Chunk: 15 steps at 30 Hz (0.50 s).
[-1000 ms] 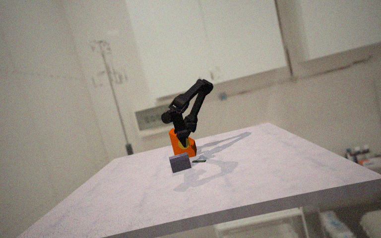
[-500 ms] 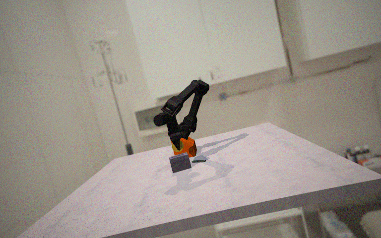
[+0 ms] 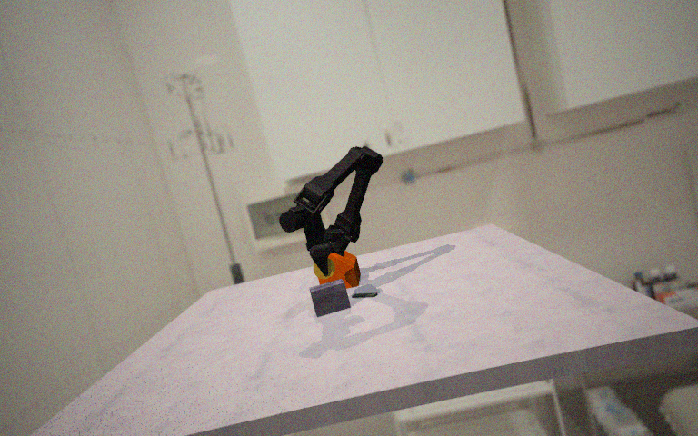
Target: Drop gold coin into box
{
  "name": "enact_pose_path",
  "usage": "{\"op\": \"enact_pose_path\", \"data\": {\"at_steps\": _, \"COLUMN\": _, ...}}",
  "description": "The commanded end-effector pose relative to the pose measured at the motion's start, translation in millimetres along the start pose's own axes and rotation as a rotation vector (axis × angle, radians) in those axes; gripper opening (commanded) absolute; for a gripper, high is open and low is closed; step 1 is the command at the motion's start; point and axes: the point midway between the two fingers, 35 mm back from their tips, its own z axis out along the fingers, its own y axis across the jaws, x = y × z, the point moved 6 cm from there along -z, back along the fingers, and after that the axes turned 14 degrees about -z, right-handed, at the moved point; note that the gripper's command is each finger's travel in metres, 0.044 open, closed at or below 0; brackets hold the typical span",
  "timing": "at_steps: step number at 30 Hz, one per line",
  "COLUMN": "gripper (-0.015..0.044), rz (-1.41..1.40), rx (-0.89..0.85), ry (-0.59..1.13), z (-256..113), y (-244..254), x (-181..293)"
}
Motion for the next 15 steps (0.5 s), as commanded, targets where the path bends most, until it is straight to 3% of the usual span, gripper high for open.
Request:
{"op": "enact_pose_path", "data": {"at_steps": 1, "gripper": 0.0000, "rz": 0.003, "rx": 0.000, "ry": -0.001, "z": -0.1, "y": 0.3, "x": 0.2}}
{"op": "enact_pose_path", "data": {"at_steps": 15, "gripper": 0.0000, "rz": -0.013, "rx": -0.001, "ry": 0.000, "z": -5.8, "y": -1.8, "x": 9.3}}
